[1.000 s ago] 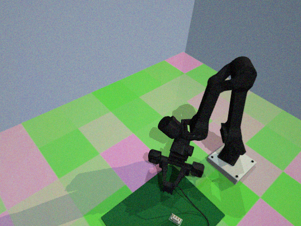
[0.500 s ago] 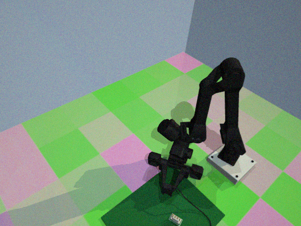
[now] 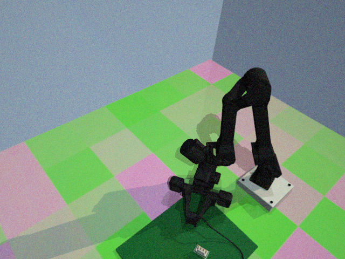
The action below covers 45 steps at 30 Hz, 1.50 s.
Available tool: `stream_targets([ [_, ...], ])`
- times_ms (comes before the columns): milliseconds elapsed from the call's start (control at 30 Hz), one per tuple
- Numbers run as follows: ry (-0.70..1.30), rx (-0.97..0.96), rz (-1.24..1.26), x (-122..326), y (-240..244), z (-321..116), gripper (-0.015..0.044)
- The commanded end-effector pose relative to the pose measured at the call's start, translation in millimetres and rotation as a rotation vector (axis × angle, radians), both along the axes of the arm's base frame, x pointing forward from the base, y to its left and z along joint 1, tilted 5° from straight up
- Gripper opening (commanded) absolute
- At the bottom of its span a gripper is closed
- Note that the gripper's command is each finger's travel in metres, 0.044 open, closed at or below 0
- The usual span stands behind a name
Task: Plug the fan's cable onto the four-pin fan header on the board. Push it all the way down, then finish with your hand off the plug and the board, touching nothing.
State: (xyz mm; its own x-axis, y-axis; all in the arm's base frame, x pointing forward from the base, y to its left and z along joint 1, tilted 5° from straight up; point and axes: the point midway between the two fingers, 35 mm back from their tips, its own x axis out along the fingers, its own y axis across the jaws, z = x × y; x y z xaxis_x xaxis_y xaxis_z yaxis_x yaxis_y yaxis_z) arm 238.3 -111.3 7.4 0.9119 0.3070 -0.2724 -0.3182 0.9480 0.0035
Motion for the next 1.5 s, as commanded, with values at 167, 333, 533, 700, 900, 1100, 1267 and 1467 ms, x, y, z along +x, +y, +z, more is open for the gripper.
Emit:
stream_targets([
  [167,0.0,0.001,0.0,0.0,0.0,0.4,0.0],
  [333,0.0,0.001,0.0,0.0,0.0,0.4,0.0],
  [533,0.0,0.001,0.0,0.0,0.0,0.4,0.0],
  [700,0.0,0.001,0.0,0.0,0.0,0.4,0.0],
  [900,0.0,0.001,0.0,0.0,0.0,0.4,0.0],
  [1100,0.0,0.001,0.0,0.0,0.0,0.4,0.0],
  [1267,0.0,0.001,0.0,0.0,0.0,0.4,0.0],
  [1467,0.0,0.0,0.0,0.0,0.0,0.2,0.0131],
])
